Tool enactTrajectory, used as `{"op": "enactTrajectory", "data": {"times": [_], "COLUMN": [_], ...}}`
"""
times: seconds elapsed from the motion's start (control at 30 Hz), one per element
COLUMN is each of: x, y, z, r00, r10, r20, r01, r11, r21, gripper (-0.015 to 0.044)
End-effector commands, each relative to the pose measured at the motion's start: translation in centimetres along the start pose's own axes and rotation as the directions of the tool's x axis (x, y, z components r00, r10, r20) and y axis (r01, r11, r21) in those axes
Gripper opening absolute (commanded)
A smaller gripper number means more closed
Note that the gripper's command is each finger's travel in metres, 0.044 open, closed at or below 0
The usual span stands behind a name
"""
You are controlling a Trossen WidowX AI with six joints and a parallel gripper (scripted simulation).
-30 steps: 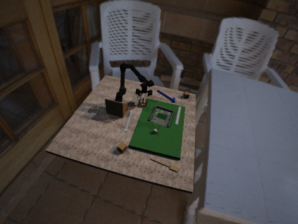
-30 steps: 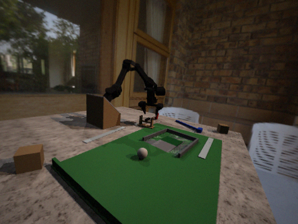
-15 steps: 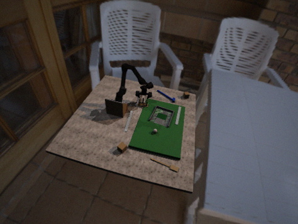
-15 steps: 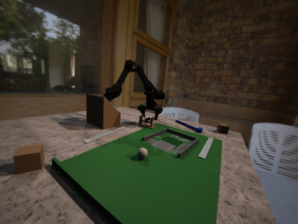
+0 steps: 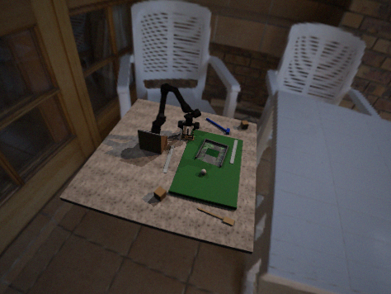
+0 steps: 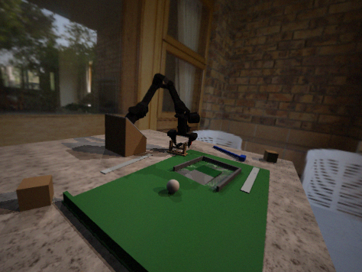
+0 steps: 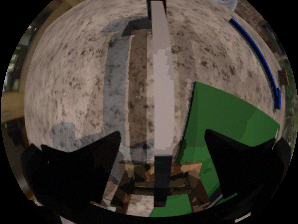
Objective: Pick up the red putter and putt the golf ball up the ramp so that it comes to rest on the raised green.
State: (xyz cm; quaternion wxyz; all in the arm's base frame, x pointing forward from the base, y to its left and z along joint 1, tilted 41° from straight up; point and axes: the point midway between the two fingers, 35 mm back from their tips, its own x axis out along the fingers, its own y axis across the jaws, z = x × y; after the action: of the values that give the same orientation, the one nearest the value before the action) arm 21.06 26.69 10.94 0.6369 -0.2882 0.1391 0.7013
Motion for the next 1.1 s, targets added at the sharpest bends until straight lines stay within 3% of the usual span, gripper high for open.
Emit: {"op": "enactTrajectory", "data": {"times": [0.0, 0.3, 0.83, 1.07], "x": [0.90, 1.28, 1.05, 0.96], "y": [0.18, 0.21, 0.13, 0.11], "z": [-0.54, -0.62, -0.32, -0.31], "r00": [1.000, 1.000, 1.000, 1.000], "r10": [0.004, 0.004, 0.004, 0.004], "r20": [-0.009, -0.008, -0.001, -0.001], "r01": [-0.004, -0.004, -0.004, -0.004], "r11": [1.000, 1.000, 1.000, 1.000], "r21": [0.013, 0.013, 0.003, 0.003], "gripper": [0.0440, 0.0440, 0.0020, 0.0000]}}
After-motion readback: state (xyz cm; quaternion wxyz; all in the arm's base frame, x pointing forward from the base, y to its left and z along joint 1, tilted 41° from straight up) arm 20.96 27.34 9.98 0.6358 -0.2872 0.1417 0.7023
